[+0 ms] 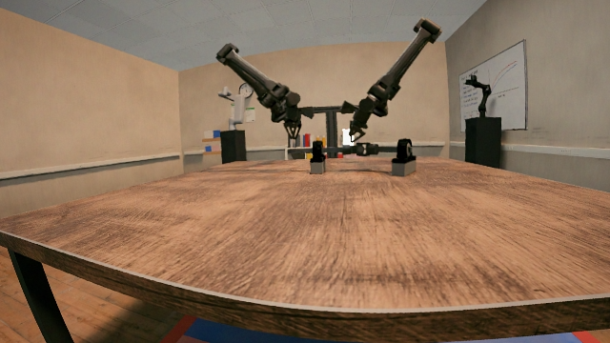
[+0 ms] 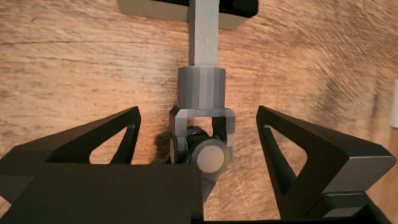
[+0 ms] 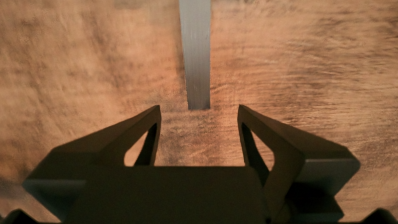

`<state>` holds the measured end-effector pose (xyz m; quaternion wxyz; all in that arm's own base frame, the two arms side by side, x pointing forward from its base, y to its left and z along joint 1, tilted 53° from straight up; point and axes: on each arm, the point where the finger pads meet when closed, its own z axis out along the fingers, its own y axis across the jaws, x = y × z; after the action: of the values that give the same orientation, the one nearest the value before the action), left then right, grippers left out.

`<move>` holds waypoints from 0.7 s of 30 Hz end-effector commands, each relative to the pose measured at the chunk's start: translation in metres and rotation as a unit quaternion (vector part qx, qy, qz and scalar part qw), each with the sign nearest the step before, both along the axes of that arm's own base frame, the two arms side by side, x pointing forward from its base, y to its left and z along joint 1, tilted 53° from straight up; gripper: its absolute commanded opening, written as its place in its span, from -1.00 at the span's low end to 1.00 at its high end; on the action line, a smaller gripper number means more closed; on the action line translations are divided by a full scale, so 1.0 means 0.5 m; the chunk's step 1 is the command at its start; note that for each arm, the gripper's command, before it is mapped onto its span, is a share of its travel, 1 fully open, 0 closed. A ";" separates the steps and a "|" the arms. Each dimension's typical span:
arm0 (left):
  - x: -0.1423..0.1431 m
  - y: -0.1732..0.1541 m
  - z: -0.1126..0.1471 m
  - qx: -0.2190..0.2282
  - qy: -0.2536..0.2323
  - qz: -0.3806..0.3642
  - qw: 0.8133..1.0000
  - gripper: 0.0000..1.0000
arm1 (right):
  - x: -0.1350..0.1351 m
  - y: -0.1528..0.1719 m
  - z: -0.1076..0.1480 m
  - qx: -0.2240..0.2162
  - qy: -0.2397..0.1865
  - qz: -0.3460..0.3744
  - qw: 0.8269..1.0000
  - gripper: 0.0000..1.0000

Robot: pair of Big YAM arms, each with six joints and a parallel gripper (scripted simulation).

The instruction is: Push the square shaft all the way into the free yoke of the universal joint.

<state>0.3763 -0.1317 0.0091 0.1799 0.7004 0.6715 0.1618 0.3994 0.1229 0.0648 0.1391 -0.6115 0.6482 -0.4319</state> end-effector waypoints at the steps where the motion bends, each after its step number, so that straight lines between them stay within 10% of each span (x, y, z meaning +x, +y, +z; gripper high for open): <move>1: -0.006 -0.006 0.014 -0.019 -0.052 -0.018 0.998 1.00 | -0.030 0.078 -0.013 0.054 -0.048 0.017 0.997 0.28; 10: -0.029 0.007 -0.014 -0.045 -0.116 -0.025 0.992 1.00 | -0.156 0.245 -0.014 0.198 -0.145 0.095 0.965 0.28; 21: -0.044 0.013 -0.020 -0.069 -0.173 -0.032 0.982 1.00 | -0.376 0.361 0.018 0.412 -0.190 0.182 0.873 0.28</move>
<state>0.3565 -0.1287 0.0027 0.3382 0.6678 0.6253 0.2206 0.2351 0.2909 0.0668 0.5199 -0.5515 0.6015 -0.2523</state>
